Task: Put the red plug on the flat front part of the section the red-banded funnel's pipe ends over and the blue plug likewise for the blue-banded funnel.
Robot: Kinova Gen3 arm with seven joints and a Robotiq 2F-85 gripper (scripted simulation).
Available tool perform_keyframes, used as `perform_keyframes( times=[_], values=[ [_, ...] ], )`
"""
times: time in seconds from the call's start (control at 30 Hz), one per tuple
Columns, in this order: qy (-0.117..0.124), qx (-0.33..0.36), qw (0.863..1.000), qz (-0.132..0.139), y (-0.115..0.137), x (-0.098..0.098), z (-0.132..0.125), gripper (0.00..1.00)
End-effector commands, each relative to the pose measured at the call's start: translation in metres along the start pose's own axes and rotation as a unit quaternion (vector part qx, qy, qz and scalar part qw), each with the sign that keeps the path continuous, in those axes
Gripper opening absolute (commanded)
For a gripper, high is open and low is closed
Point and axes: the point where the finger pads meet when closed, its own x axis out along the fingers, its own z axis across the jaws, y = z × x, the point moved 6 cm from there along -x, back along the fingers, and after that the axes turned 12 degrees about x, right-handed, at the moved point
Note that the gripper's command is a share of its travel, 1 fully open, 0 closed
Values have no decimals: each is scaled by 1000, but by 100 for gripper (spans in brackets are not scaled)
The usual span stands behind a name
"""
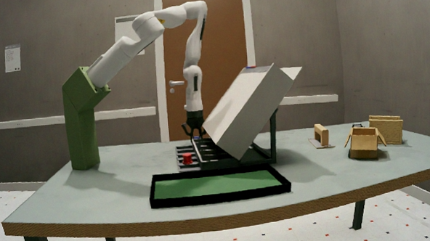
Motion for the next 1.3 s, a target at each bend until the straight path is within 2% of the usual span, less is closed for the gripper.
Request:
perform_keyframes(
  times=[0.0, 0.23, 0.27, 0.37, 0.5, 1.27],
  values=[
    [0, 0, 1000, 0, 0, 0, 0, 0],
    [0, 0, 1000, 0, 0, 0, 0, 0],
    [0, 0, 1000, -1, 1, -71, 0, 0],
    [0, 0, 1000, -1, 1, -78, -1, 0],
    [0, 0, 1000, -1, 1, -113, -1, 0],
    [-1, -1, 1000, 0, 0, -115, 0, 0]
  ],
)
